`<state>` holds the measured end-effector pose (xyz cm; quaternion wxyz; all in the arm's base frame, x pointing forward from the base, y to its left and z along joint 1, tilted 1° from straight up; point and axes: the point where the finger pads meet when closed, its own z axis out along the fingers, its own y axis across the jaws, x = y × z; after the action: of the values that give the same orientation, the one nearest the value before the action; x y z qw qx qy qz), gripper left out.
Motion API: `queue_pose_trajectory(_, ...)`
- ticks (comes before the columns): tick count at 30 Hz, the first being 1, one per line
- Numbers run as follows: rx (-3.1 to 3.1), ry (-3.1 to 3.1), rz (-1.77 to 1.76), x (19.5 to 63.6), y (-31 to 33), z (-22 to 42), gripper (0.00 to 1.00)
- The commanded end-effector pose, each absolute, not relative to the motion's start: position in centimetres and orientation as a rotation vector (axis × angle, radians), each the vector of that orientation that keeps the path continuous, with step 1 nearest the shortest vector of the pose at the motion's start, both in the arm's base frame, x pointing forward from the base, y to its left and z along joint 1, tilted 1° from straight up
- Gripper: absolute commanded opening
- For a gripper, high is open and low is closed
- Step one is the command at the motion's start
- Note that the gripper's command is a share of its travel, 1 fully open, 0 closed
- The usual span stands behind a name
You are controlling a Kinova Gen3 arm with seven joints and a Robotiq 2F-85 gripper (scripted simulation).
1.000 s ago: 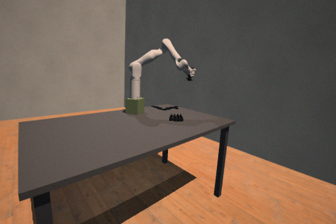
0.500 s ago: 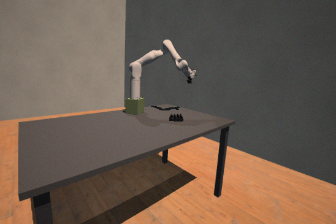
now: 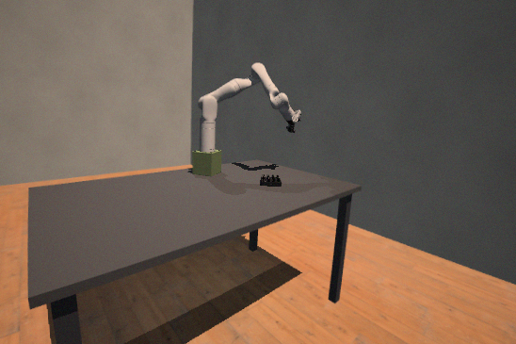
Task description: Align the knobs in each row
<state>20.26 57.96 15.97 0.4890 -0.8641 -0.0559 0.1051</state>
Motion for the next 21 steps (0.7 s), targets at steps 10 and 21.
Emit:
queue_pose_trajectory(10,-2.147,-0.164,0.218,21.4,56.6,14.3,1.0)
queue_pose_trajectory(21,-2.239,-0.23,0.149,23.4,53.7,11.2,1.0)
